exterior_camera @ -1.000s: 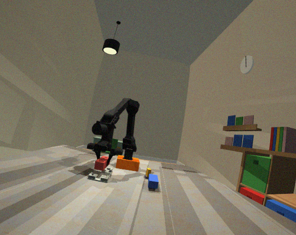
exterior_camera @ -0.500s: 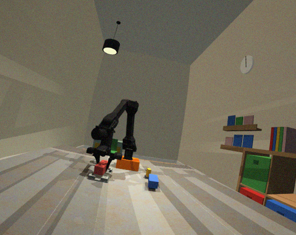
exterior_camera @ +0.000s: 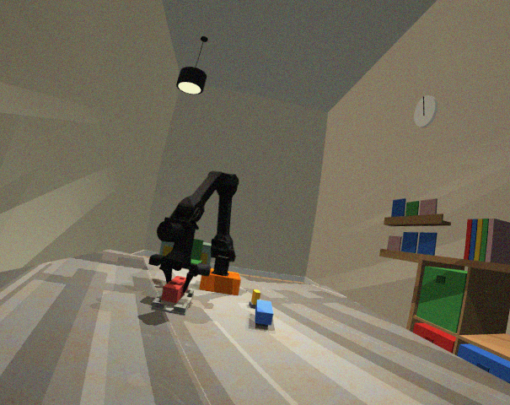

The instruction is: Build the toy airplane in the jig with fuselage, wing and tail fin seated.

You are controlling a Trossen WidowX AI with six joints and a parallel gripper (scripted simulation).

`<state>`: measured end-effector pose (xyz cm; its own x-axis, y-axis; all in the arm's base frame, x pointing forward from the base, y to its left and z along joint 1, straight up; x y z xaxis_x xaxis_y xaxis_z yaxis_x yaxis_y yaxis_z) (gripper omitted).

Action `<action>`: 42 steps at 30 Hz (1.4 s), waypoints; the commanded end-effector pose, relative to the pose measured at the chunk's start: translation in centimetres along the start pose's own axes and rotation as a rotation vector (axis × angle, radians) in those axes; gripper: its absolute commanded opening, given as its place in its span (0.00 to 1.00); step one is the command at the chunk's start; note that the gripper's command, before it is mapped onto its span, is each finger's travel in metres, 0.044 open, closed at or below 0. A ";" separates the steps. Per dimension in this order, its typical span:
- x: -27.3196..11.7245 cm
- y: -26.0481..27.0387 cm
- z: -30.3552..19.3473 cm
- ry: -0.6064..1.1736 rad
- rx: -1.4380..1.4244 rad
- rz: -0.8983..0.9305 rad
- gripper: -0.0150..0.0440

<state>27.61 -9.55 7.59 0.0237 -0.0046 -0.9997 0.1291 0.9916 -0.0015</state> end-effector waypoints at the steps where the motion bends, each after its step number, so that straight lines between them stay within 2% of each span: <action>1: 0.0 0.0 0.0 -0.001 0.000 0.000 0.49; 13: 0.0 0.0 0.0 -0.001 0.000 0.000 1.00; 22: -0.3 0.0 0.1 -0.001 0.000 0.000 1.00; 29: -10.4 0.0 0.1 -0.003 -0.003 0.000 1.00; 42: -10.2 -0.1 0.7 -0.004 0.069 0.000 1.00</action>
<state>27.92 -9.73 17.74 0.0275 -0.0063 -0.9996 0.1792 0.9838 -0.0013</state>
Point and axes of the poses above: the point midway between the two fingers, 35 mm back from their tips, its own x axis out along the fingers, its own y axis across the jaws, z = x × y, the point moved 7 cm from there along -x, back along the fingers, and after that the axes turned 12 degrees about x, right-handed, at the moved point
